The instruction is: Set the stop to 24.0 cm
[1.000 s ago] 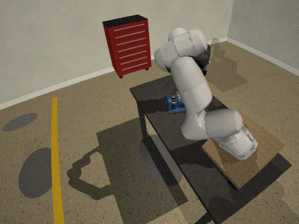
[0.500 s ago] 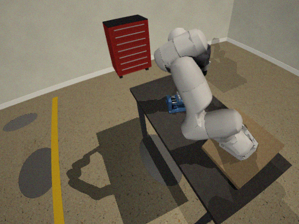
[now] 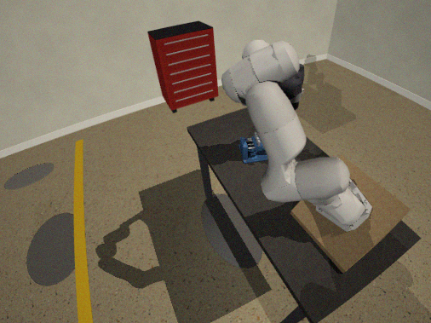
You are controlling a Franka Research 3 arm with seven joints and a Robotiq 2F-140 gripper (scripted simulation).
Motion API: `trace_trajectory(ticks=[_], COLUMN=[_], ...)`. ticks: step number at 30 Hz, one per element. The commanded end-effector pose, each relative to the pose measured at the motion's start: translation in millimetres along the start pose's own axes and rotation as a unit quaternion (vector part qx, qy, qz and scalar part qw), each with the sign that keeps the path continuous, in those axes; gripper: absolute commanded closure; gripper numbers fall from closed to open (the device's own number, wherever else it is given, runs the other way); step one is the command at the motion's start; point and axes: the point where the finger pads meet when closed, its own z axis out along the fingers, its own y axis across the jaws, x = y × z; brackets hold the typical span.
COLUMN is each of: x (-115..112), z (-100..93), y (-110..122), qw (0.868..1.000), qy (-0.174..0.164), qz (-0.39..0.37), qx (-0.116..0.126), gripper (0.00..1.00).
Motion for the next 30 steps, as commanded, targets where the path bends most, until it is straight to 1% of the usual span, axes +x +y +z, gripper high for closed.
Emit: trace_trajectory(ticks=[1, 30], x=[0.8, 0.8], z=[0.6, 3.6], y=[4.3, 16.7], qw=[1.000, 1.000], qy=[-0.002, -0.002], qz=[-0.001, -0.001], qx=[-0.001, -0.001], gripper=[0.96, 0.96])
